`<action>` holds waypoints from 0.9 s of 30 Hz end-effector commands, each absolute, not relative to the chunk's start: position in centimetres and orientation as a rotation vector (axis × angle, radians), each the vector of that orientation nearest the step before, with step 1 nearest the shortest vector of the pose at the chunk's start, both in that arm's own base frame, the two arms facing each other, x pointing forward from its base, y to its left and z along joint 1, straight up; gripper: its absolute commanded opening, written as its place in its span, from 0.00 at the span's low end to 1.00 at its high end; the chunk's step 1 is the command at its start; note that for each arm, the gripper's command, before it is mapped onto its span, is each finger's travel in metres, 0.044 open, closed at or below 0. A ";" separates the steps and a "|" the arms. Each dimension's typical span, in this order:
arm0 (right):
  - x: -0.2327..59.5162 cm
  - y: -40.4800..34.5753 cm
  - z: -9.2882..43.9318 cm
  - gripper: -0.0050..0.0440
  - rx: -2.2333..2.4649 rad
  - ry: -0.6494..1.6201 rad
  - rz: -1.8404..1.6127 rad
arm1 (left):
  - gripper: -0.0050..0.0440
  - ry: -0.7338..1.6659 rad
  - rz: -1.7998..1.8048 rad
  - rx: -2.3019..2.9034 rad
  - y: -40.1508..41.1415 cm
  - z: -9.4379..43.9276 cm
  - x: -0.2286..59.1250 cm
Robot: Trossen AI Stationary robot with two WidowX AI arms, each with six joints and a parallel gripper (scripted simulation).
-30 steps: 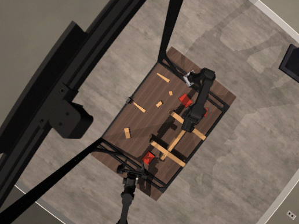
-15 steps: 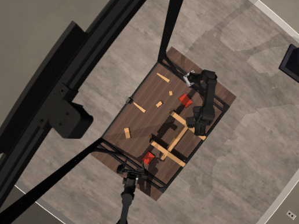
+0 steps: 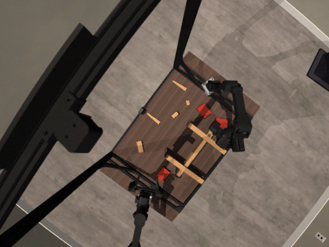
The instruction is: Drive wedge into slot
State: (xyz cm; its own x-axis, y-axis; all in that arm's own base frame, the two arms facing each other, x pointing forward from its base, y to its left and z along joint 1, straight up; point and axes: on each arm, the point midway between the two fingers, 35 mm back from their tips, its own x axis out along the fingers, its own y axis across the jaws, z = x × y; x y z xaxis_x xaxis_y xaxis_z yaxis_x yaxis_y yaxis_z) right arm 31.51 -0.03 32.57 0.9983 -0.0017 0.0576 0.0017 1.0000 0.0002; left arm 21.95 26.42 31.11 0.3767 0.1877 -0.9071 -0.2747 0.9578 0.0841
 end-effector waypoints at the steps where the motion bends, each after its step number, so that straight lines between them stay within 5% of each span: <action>1: 31.5 0.0 32.5 1.00 0.000 -0.056 0.000 | 0.10 1.104 0.323 -0.176 26.5 31.6 22.1; 6: 31.5 0.0 32.5 1.00 0.000 -0.056 0.000 | 0.10 1.104 0.323 -0.176 26.5 31.6 22.1; 10: 31.5 0.0 32.5 1.00 0.000 -0.056 0.000 | 0.27 1.109 0.320 -0.184 26.7 29.7 22.3; 20: 31.5 0.0 32.5 1.00 0.000 -0.056 0.000 | 0.27 1.123 0.311 -0.204 26.7 24.3 22.2; 23: 31.5 0.0 32.5 1.00 0.000 -0.056 0.000 | 0.12 1.123 0.311 -0.204 26.7 24.1 22.2; 27: 31.5 0.0 32.5 1.00 0.000 -0.056 0.000 | 0.10 1.123 0.311 -0.204 26.8 23.4 22.3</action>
